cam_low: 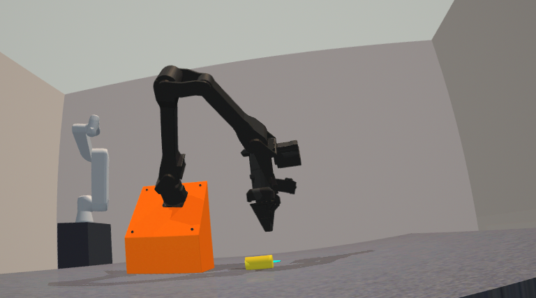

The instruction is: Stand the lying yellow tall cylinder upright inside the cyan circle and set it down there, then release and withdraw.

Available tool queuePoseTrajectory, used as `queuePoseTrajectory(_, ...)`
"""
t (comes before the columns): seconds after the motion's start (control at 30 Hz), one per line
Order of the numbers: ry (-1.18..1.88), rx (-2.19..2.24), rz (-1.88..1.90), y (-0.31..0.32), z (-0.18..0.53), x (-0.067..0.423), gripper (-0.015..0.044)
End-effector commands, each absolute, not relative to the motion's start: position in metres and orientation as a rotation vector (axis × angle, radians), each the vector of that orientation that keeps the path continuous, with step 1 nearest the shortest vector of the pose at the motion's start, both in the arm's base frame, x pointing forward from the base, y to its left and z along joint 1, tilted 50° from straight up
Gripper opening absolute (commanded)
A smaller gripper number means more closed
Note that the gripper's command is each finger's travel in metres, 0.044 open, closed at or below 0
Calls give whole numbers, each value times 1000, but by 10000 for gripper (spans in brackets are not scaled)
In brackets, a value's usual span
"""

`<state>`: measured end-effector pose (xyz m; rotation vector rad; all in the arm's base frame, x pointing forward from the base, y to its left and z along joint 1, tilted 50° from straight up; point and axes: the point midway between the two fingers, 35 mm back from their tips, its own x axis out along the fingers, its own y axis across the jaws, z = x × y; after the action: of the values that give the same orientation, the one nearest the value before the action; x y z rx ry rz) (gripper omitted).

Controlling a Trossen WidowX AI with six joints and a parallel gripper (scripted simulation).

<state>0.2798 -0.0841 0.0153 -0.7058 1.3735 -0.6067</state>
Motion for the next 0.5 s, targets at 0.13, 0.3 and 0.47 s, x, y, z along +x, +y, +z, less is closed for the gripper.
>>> queuePoseTrajectory(0.13, 1388, -723, -617, -144, -31, 277, 309)
queuePoseTrajectory(0.3, 1388, -724, -618, -146, -32, 277, 257)
queuePoseTrajectory(0.47, 1388, -724, -618, -146, -32, 277, 126)
